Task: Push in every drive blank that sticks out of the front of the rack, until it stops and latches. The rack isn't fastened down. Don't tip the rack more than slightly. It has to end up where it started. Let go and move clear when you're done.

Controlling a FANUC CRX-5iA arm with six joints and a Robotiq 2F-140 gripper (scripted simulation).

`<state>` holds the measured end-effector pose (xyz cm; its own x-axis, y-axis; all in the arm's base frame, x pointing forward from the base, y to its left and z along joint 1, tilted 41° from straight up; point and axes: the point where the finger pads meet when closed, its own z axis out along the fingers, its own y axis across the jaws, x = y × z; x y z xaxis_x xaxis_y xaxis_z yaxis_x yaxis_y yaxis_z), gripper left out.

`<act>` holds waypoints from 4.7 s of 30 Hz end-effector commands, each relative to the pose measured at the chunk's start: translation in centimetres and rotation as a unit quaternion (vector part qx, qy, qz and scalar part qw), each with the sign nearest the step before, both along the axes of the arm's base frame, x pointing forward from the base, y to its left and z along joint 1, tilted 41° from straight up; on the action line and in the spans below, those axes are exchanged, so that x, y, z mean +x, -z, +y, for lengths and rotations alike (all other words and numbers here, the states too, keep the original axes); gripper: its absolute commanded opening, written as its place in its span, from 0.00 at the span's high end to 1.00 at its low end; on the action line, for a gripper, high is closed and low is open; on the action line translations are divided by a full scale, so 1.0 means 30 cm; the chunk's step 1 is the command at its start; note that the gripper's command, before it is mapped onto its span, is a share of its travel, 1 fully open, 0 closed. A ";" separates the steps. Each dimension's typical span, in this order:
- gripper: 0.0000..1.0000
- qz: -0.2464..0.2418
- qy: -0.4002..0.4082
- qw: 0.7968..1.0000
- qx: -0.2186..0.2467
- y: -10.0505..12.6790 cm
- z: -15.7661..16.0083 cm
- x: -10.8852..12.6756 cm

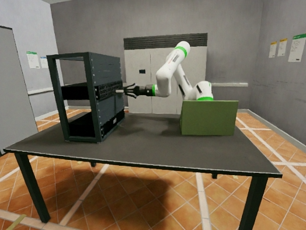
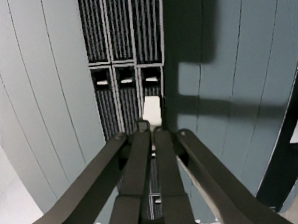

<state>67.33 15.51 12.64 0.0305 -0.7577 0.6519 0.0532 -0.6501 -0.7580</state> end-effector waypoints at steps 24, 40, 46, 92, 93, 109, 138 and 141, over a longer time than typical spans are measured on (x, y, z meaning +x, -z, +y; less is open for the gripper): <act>0.90 -0.001 -0.001 1.000 0.000 -0.002 0.003 0.001; 0.90 -0.001 -0.001 1.000 0.000 -0.002 0.003 0.001; 0.90 -0.001 -0.001 1.000 0.000 -0.002 0.003 0.001; 0.90 -0.001 -0.001 1.000 0.000 -0.068 0.048 -0.277; 0.90 -0.001 -0.001 1.000 0.000 -0.068 0.048 -0.269; 0.90 -0.001 -0.001 1.000 0.000 -0.071 0.055 -0.151; 0.90 -0.001 -0.001 1.000 0.000 -0.071 0.056 -0.150; 0.90 -0.001 -0.001 1.000 0.000 -0.071 0.056 -0.147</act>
<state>62.83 17.10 14.70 0.0309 -0.7576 0.6520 0.0534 -0.6501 -0.7580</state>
